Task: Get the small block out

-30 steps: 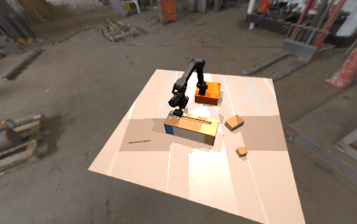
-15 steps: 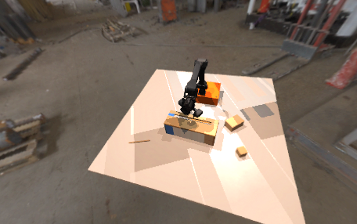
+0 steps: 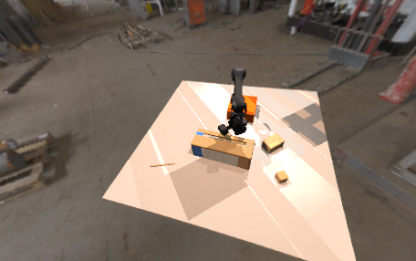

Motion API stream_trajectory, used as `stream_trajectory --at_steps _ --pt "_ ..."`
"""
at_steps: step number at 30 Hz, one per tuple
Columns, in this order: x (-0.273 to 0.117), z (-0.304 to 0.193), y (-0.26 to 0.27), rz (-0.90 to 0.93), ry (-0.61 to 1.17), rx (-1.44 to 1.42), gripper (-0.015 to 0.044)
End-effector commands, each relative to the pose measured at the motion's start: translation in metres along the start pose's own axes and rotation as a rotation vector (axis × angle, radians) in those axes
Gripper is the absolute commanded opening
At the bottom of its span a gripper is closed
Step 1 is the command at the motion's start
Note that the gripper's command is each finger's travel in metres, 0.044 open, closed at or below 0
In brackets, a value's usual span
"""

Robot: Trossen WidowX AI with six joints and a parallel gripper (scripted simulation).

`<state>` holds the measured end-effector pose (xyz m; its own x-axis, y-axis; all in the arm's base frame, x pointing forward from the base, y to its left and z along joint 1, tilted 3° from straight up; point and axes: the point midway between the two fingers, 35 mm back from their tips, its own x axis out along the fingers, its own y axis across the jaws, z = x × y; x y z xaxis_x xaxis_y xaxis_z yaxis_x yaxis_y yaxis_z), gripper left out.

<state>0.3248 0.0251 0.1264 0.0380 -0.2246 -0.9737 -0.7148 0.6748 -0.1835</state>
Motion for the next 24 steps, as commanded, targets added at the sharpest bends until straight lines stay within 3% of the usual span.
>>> stream_trajectory --at_steps 1,24 --pt "-0.007 0.008 0.027 -0.058 0.074 -0.686 0.0400" --pt "0.008 0.012 0.028 -0.058 0.073 -0.686 0.0400"
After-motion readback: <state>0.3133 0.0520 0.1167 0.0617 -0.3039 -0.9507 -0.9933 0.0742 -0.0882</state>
